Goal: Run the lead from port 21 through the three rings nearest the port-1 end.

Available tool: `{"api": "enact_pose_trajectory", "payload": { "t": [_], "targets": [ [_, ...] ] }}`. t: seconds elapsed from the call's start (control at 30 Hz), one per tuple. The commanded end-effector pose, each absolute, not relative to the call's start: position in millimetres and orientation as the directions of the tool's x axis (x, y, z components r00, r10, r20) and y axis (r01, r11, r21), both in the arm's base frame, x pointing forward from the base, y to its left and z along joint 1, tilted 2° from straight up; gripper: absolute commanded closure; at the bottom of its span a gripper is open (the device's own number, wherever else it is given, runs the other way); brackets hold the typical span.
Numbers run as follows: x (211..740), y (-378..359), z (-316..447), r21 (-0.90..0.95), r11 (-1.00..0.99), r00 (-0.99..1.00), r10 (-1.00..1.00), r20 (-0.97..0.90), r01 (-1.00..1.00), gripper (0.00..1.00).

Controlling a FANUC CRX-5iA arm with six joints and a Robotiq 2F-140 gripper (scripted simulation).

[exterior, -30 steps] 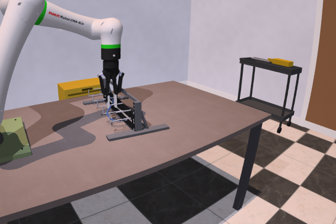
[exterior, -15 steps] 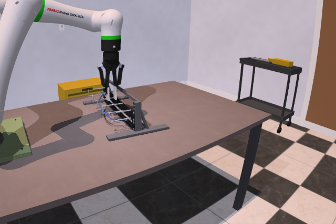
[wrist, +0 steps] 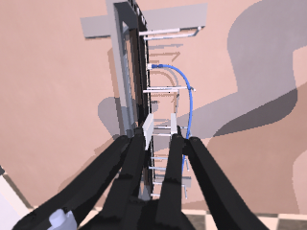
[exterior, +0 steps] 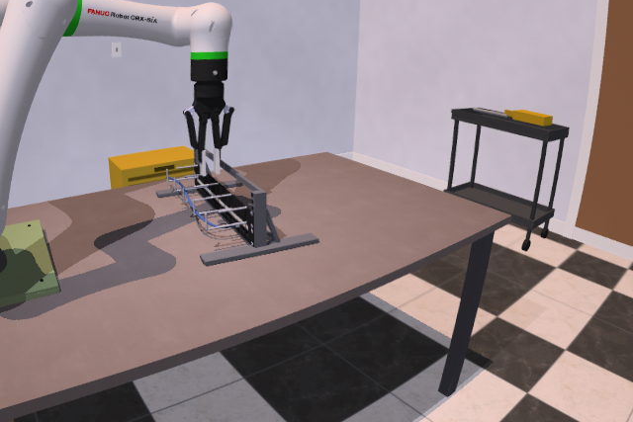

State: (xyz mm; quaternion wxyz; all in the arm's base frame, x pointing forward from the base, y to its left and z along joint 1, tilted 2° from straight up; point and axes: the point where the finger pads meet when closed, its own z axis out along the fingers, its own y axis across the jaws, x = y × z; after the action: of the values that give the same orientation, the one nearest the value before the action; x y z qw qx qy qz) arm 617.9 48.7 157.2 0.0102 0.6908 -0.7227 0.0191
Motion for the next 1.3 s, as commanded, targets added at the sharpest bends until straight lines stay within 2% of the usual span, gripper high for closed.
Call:
{"api": "enact_pose_trajectory", "payload": {
  "t": [0.0,0.23,0.27,1.27],
  "targets": [
    [618.0,48.9,161.1,-0.014,0.045,-0.045,-0.998,0.041,-0.999,0.80],
    [618.0,48.9,162.0,-0.014,0.045,-0.045,-0.998,0.041,-0.999,0.80],
    [618.0,48.9,162.0,-0.014,0.045,-0.045,-0.998,0.041,-0.999,1.00],
    [618.0,48.9,162.0,-0.014,0.045,-0.045,-0.998,0.041,-0.999,1.00]
  ]
}}
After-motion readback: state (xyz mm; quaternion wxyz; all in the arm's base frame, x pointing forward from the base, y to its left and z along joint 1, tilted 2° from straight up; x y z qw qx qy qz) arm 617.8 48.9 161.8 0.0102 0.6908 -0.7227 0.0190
